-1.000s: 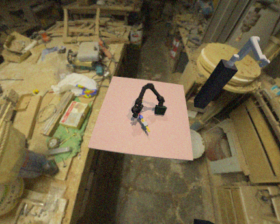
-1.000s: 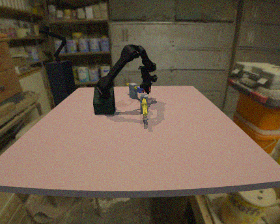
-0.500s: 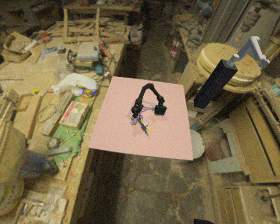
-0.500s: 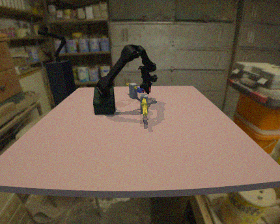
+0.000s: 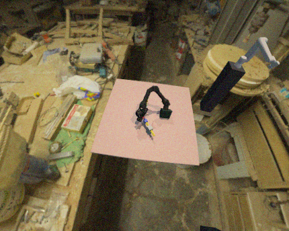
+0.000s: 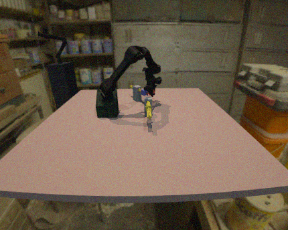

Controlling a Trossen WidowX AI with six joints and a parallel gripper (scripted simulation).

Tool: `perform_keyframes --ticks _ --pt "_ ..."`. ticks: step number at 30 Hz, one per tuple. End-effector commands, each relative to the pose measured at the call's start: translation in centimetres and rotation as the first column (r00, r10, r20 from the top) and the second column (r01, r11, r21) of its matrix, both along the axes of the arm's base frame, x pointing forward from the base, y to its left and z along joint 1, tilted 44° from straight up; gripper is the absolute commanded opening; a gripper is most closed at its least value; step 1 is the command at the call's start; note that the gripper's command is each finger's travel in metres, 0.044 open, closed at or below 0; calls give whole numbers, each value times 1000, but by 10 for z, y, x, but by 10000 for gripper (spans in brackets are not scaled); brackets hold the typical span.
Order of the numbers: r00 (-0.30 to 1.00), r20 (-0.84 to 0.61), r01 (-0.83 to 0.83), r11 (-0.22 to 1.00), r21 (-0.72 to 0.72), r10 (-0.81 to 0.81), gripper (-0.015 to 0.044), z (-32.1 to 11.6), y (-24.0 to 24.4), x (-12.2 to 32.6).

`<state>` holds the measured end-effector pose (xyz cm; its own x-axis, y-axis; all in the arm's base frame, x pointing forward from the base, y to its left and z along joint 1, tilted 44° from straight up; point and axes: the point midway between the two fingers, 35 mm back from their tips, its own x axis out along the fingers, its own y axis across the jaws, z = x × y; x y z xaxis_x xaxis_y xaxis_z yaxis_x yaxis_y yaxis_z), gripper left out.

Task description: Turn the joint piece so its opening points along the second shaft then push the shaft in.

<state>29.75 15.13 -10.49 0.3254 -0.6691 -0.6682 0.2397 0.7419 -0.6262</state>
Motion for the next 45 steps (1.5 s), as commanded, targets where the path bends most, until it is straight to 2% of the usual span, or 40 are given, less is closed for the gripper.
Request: perform_keyframes --ticks 1,7,25,45 --pt "1000 0 -1 1000 -1 1 0 0 0 0" --pt "1000 8 22 1000 6 -22 0 0 -1 0" --pt "957 102 261 961 92 -270 0 5 -13 -3" --pt "838 167 479 847 230 -520 0 7 -25 -9"
